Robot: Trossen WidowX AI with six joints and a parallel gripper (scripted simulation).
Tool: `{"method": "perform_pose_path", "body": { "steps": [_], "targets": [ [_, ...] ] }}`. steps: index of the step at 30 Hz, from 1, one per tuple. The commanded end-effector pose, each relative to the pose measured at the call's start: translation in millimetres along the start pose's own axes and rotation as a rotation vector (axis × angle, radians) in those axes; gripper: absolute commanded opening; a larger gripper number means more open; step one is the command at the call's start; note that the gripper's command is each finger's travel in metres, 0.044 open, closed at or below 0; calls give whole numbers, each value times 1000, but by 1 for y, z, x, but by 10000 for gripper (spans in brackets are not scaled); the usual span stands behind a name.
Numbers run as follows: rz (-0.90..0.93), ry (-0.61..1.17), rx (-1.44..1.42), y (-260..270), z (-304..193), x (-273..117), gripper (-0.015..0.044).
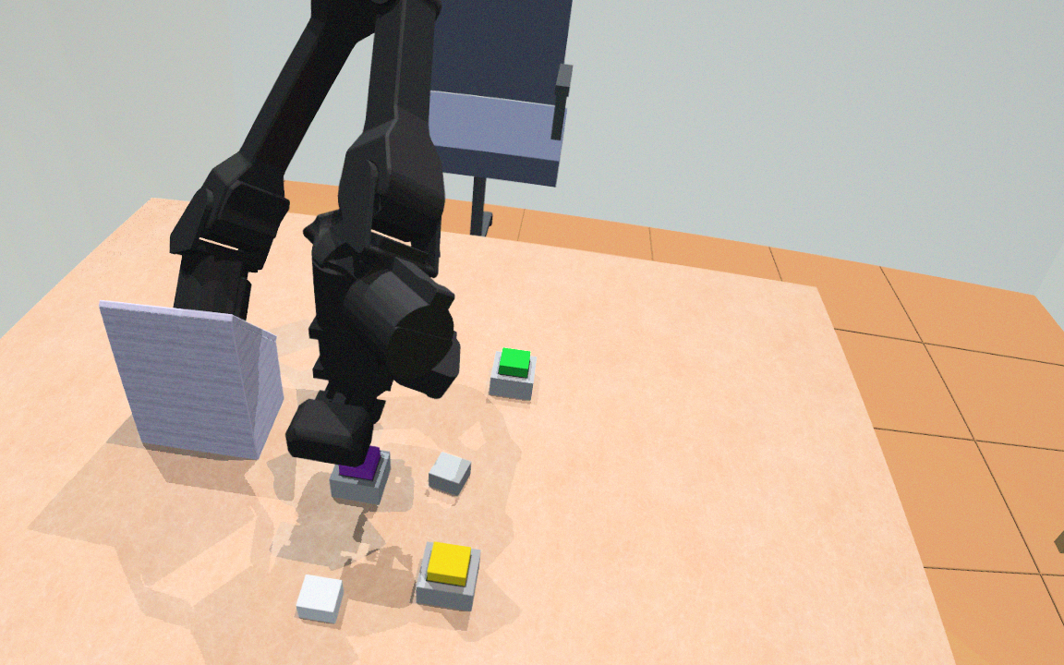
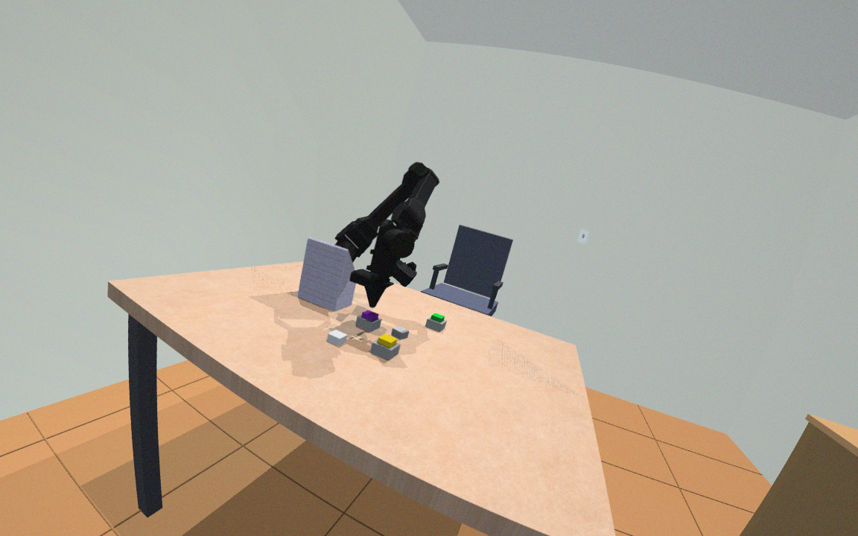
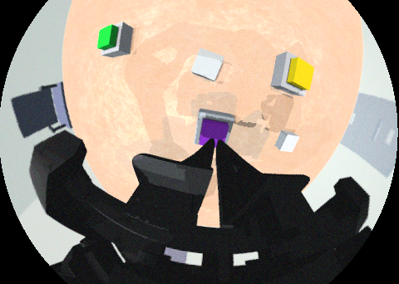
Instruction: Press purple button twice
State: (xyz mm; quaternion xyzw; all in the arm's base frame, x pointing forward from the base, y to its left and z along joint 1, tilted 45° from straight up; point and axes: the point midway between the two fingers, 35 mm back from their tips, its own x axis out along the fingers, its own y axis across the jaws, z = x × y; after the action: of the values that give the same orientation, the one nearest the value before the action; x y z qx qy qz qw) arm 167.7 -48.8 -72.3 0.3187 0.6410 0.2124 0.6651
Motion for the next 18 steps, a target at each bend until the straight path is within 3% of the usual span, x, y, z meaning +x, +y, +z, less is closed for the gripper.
{"method": "perform_pose_path", "body": {
  "steps": [1, 18],
  "targets": [
    [4, 0, 5, 1, -1, 8, 20],
    [6, 0, 5, 1, -2, 26, 20]
  ]
}}
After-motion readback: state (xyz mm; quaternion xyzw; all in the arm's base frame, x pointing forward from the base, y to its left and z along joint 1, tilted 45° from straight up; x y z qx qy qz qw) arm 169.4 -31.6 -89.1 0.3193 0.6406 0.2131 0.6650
